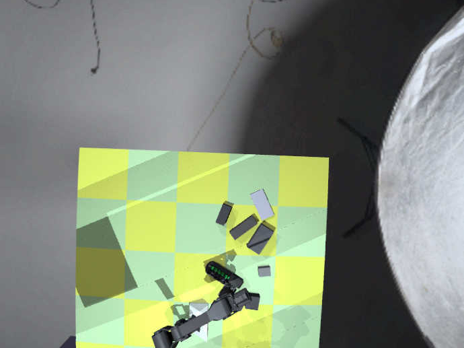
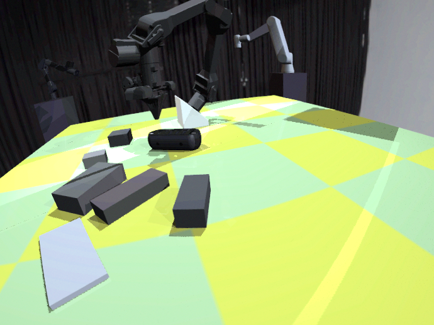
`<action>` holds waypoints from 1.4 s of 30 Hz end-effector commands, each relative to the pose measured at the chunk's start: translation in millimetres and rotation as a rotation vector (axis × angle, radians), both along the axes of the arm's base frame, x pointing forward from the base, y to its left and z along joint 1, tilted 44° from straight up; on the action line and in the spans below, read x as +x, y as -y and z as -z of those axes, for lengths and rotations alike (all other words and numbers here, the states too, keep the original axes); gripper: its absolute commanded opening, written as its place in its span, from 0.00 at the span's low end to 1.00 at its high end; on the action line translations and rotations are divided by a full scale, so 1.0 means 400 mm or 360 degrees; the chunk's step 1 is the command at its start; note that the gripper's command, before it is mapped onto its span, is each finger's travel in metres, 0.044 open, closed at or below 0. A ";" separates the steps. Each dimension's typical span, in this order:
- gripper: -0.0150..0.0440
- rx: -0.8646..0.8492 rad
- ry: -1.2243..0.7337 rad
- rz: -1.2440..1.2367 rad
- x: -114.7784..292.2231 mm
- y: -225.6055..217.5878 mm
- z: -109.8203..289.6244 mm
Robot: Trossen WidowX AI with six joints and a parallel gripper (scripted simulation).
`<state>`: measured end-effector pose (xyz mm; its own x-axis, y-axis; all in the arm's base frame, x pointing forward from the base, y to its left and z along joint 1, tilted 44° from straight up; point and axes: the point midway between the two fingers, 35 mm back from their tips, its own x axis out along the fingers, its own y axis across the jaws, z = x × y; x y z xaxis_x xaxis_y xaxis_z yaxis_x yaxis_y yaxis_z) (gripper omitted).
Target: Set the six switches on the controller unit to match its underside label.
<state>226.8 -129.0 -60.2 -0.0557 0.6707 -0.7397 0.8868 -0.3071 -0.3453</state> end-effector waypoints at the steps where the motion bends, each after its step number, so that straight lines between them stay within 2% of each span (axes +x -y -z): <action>1: 0.25 0.0007 -0.0008 -0.0013 0.012 -0.021 -0.023; 3: 0.25 0.0014 -0.0007 -0.0014 0.035 -0.065 -0.057; 8: 0.25 0.0015 -0.0007 -0.0014 0.038 -0.072 -0.061; 42: 0.25 0.0013 -0.0006 -0.0013 0.037 -0.144 0.019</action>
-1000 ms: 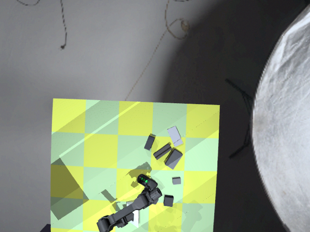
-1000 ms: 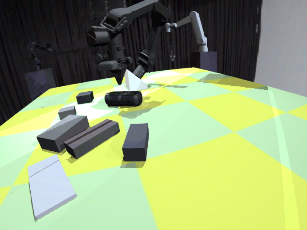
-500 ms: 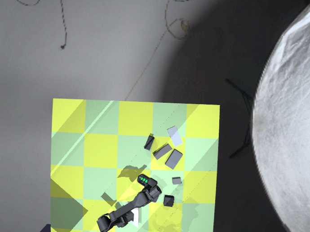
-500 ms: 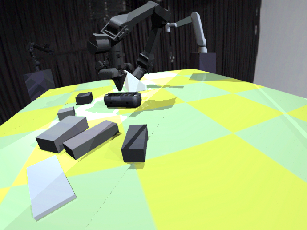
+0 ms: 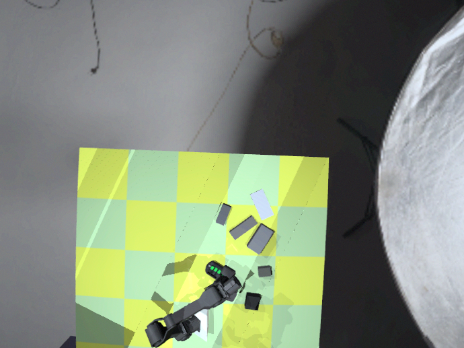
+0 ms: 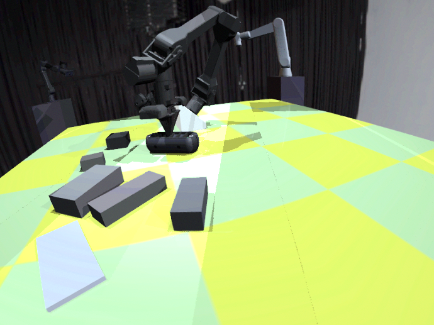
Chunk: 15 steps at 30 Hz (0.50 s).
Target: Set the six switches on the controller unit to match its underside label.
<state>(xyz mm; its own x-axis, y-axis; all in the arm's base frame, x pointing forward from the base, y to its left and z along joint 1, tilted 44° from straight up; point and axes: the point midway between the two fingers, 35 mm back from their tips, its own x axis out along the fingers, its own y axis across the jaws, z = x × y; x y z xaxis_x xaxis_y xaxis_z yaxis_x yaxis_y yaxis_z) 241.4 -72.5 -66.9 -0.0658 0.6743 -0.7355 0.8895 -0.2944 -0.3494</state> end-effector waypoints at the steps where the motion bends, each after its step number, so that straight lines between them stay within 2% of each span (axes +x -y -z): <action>1: 0.25 0.0003 -0.0001 0.0006 0.000 -0.003 0.003; 6: 0.25 0.0001 -0.0001 0.0001 0.000 0.002 -0.002; 10: 0.25 0.0000 -0.0003 0.0006 0.007 0.070 -0.074; 15: 0.25 0.0001 -0.0003 0.0007 0.007 0.074 -0.079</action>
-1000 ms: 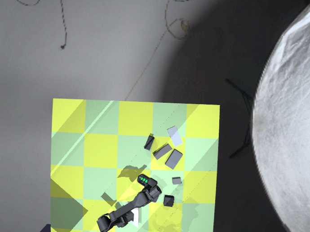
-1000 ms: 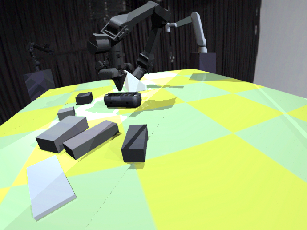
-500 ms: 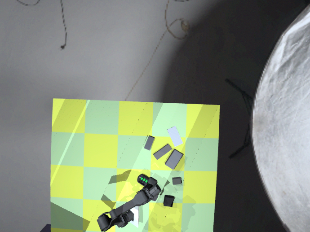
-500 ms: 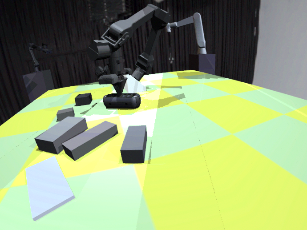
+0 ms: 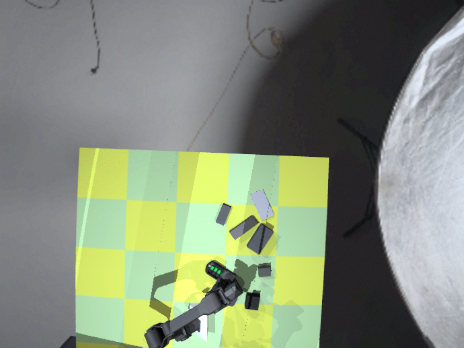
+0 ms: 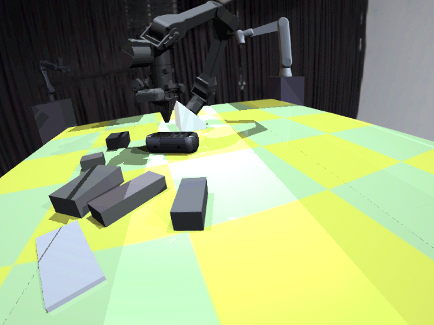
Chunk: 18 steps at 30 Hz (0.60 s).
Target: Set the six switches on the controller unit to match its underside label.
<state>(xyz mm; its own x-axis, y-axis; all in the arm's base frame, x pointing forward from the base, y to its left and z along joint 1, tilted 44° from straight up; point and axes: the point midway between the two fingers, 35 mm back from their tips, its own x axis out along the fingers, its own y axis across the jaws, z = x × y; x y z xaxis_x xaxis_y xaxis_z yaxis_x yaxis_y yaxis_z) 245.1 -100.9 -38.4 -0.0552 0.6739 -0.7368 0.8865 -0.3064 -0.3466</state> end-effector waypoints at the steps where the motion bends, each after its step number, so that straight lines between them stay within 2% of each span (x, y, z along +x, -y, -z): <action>1: 0.25 0.0004 -0.0007 -0.0014 0.002 -0.003 -0.012; 5: 0.25 0.0014 -0.0006 -0.0016 0.038 -0.070 -0.066; 18: 0.25 0.0012 -0.0006 -0.0015 0.039 -0.092 -0.040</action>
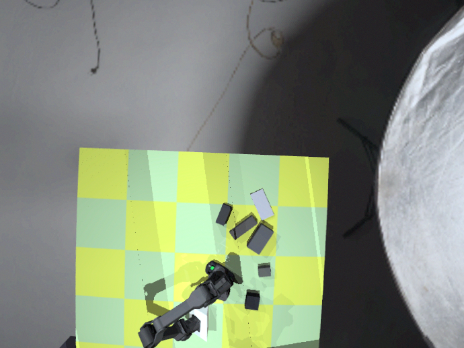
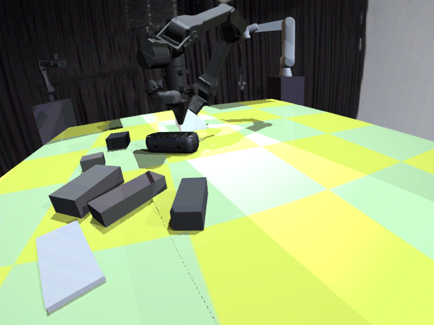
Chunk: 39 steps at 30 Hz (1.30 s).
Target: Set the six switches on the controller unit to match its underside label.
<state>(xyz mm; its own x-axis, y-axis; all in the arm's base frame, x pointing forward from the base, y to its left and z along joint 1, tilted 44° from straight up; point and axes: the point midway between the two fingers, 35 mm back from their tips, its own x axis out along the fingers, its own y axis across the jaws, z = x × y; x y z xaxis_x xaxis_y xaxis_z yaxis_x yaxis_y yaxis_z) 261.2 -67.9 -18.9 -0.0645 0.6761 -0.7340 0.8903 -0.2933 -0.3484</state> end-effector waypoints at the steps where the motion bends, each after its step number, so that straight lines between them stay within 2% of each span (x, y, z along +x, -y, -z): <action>1: 0.25 0.0005 -0.0005 0.0006 -0.001 -0.012 0.012; 30: 0.25 0.0004 -0.0004 0.0007 -0.003 -0.060 0.064; 35: 0.25 0.0001 -0.0005 0.0007 0.004 0.013 -0.013; 39: 0.25 0.0001 -0.0005 0.0007 0.004 0.017 -0.017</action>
